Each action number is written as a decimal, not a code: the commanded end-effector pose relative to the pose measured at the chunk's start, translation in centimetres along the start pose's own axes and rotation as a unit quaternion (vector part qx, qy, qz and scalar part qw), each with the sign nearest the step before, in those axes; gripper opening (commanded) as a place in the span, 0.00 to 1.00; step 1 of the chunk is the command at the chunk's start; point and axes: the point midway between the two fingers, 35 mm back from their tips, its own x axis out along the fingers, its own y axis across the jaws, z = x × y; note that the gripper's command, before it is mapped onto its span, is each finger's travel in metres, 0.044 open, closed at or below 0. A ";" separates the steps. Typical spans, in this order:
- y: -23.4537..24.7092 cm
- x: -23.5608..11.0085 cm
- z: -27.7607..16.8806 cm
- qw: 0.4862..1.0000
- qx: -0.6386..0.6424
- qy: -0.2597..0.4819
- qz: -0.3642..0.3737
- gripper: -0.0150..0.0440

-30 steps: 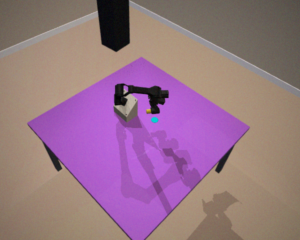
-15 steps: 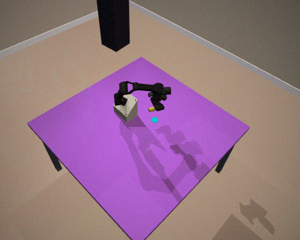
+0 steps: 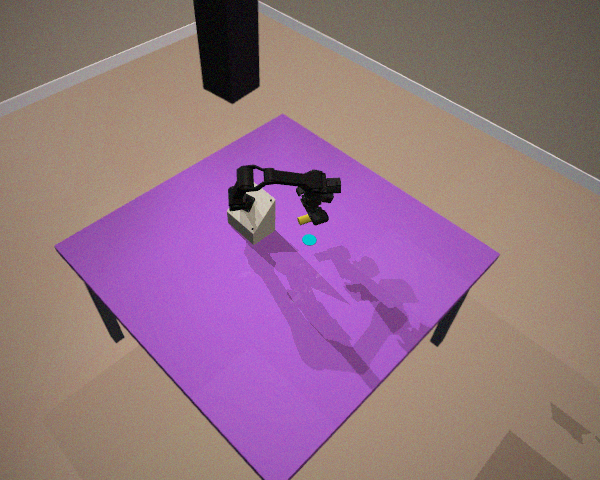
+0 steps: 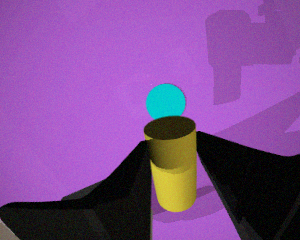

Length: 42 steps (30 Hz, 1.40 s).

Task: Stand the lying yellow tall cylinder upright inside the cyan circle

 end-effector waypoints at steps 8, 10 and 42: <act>0.2 0.7 0.1 0.999 0.001 -0.031 0.025 0.43; 0.2 0.9 0.2 0.999 0.001 -0.036 0.030 0.43; 0.6 2.8 0.6 0.987 0.006 -0.132 0.088 0.43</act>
